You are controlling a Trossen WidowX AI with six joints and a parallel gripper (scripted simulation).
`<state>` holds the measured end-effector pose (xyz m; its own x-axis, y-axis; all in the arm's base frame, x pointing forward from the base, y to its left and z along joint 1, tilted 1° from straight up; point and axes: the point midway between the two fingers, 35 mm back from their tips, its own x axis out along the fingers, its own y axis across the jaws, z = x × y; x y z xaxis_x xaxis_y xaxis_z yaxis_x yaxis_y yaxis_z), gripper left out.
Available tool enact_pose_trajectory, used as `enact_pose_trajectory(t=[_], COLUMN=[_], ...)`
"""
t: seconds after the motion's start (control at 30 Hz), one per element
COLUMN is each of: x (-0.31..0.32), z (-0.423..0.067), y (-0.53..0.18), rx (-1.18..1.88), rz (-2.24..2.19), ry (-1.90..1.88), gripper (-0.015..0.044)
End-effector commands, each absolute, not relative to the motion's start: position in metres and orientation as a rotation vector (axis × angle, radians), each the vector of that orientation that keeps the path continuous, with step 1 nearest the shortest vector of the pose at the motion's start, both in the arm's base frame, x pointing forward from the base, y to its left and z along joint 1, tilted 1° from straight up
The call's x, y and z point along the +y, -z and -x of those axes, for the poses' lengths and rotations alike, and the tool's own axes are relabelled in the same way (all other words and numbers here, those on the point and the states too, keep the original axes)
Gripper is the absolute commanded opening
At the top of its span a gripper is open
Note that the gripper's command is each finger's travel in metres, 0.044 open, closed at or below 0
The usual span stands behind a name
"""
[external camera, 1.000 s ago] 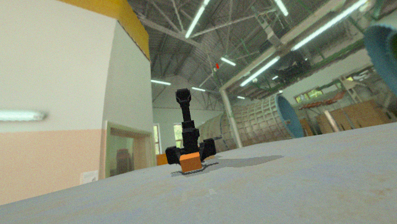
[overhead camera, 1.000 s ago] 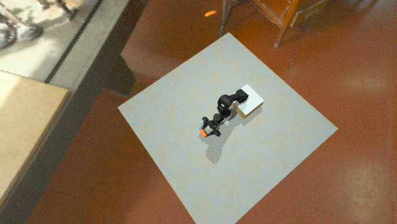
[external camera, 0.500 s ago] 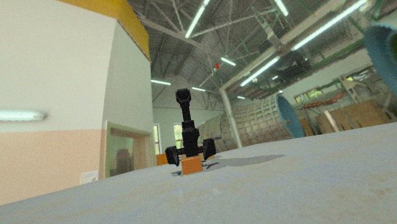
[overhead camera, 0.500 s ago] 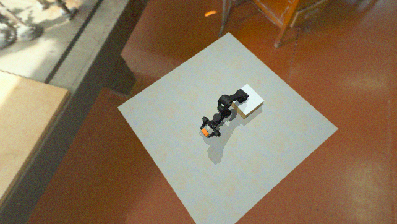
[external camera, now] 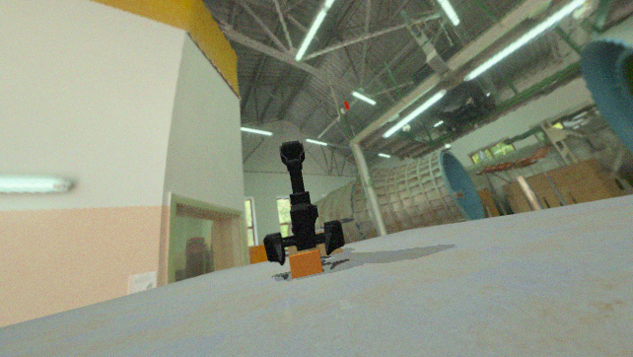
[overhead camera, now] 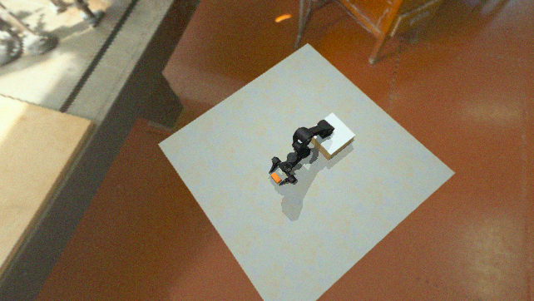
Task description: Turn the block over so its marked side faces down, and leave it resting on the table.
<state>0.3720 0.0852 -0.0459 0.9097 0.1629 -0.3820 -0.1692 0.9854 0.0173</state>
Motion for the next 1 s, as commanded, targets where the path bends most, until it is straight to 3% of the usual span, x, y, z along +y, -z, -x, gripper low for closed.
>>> enact_pose_trajectory(t=[0.0, 0.5, 0.97], x=[0.085, 0.085, 0.087], z=[-0.372, -0.373, -0.379], y=[0.045, 0.046, -0.013], rx=[0.39, 0.396, 0.835], rz=[0.019, 0.02, 0.056], ry=[-0.169, -0.169, -0.167], gripper=[0.044, 0.044, 0.044])
